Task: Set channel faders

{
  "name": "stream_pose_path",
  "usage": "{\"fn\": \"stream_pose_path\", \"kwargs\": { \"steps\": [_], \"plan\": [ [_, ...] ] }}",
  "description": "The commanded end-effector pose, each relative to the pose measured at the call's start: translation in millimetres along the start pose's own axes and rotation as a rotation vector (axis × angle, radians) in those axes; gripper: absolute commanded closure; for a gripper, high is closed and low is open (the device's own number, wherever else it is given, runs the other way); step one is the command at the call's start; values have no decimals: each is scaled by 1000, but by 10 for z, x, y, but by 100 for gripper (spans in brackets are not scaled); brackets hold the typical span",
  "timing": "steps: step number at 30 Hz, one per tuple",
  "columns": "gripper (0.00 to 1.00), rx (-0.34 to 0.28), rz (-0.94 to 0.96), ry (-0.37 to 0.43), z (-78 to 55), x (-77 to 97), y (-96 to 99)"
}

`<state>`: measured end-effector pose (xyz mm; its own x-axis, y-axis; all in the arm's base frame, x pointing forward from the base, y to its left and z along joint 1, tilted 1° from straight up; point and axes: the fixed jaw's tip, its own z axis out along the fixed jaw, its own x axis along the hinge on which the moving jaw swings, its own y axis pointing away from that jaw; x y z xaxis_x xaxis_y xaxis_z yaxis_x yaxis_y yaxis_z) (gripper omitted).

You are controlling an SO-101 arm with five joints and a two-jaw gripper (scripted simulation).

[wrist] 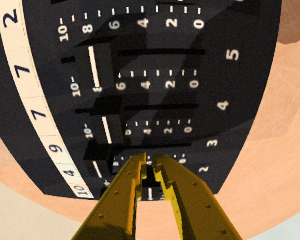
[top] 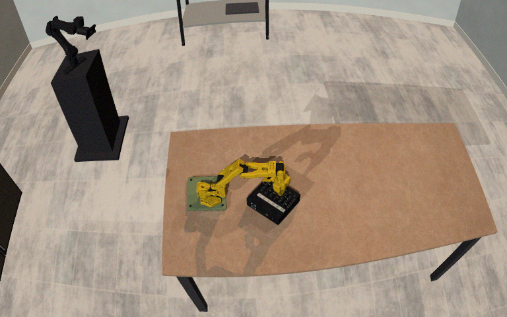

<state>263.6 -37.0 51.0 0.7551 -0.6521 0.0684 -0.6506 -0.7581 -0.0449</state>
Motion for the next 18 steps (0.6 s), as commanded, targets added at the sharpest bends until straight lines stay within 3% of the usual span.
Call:
{"fn": "stream_pose_path", "kwargs": {
  "steps": [1, 18],
  "plan": [
    [100, -9, -2, -16, 24, -34, -8],
    [100, 10, -4, 11, -92, -31, -8]
  ]
}}
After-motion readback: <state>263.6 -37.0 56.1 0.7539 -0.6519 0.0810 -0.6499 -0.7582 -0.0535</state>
